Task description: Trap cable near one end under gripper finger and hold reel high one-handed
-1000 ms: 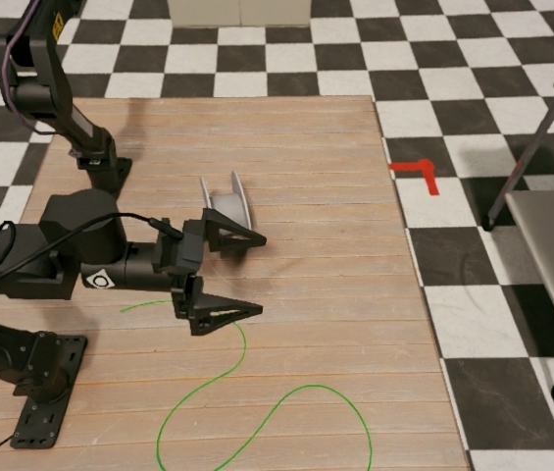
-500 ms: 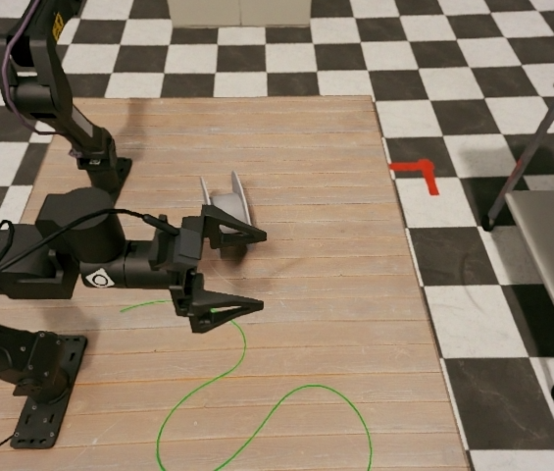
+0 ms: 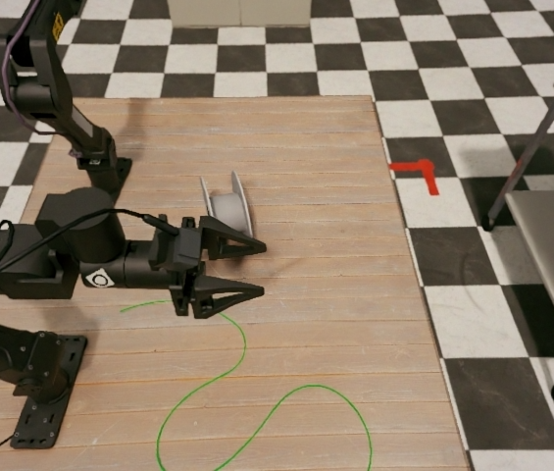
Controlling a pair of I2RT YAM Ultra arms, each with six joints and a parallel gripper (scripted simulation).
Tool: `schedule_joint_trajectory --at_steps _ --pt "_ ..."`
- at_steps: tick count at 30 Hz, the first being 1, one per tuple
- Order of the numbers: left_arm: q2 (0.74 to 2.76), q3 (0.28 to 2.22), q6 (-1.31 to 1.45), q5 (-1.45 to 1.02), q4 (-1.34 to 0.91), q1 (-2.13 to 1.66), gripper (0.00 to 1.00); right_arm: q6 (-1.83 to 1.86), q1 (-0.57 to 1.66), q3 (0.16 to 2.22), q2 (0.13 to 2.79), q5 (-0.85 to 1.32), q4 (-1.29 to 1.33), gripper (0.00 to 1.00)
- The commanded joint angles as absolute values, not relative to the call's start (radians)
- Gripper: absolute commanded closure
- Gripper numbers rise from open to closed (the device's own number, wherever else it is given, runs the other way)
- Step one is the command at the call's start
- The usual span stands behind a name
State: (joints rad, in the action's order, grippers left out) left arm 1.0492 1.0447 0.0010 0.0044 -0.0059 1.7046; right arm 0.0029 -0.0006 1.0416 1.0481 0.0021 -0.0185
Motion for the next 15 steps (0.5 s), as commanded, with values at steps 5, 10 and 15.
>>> schedule_joint_trajectory --at_steps 5,10,15 --pt "1.046 1.03 -0.004 -0.008 0.003 1.694 0.0 -0.007 0.003 1.047 1.054 -0.008 0.012 0.7" --pt "1.046 1.03 -0.004 -0.008 0.003 1.694 0.0 -0.007 0.02 1.047 1.053 -0.008 0.012 0.7" --pt "1.046 1.03 -0.004 -0.008 0.003 1.694 0.0 -0.007 0.134 1.043 1.046 -0.016 0.009 0.7"
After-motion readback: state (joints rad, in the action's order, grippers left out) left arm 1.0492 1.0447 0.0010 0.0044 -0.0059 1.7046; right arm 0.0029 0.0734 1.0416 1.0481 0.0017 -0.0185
